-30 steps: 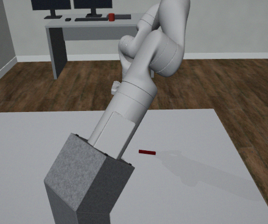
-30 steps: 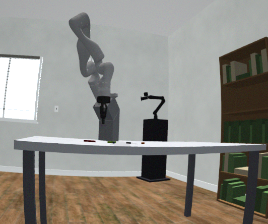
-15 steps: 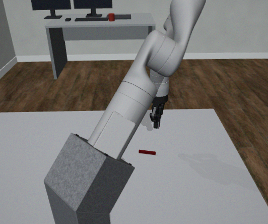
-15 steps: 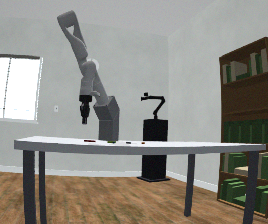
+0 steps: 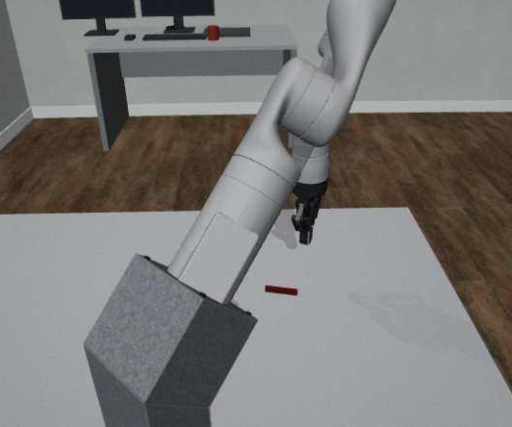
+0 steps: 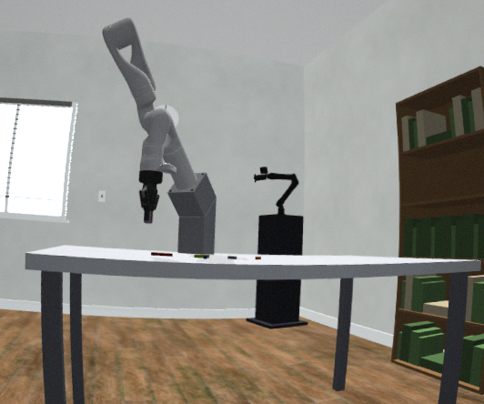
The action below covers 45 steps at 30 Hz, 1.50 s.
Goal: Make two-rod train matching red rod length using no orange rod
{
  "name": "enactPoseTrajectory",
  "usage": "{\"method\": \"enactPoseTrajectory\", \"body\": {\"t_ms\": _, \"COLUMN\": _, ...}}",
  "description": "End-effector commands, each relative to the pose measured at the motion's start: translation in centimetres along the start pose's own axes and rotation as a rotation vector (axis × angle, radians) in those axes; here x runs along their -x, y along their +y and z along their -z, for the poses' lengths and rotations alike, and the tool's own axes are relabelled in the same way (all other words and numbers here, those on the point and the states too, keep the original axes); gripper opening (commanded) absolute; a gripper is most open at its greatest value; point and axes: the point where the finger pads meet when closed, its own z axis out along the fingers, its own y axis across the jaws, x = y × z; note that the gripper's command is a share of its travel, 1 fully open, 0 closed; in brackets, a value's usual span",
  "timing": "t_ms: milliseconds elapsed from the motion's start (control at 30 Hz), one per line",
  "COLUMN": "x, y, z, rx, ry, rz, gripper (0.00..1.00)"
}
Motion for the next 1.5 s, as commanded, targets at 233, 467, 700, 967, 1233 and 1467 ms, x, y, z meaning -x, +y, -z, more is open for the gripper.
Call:
{"method": "enactPoseTrajectory", "body": {"t_ms": 233, "x": 0.0, "y": 0.0, "z": -0.3, "rx": 0.001, "ry": 0.001, "rz": 0.000, "gripper": 0.05}}
{"method": "enactPoseTrajectory", "body": {"t_ms": 467, "x": 0.0, "y": 0.0, "z": -2.0, "rx": 0.001, "ry": 0.001, "rz": 0.000, "gripper": 0.05}}
{"method": "enactPoseTrajectory", "body": {"t_ms": 700, "x": 0.0, "y": 0.0, "z": -4.0, "rx": 0.001, "ry": 0.001, "rz": 0.000, "gripper": 0.05}}
{"method": "enactPoseTrajectory", "body": {"t_ms": 967, "x": 0.0, "y": 0.0, "z": -7.6, "rx": 0.001, "ry": 0.001, "rz": 0.000, "gripper": 0.05}}
{"method": "enactPoseTrajectory", "body": {"t_ms": 1233, "x": 0.0, "y": 0.0, "z": -8.7, "rx": 0.001, "ry": 0.001, "rz": 0.000, "gripper": 0.05}}
{"method": "enactPoseTrajectory", "body": {"t_ms": 1467, "x": 0.0, "y": 0.0, "z": -8.8, "rx": 0.001, "ry": 0.001, "rz": 0.000, "gripper": 0.05}}
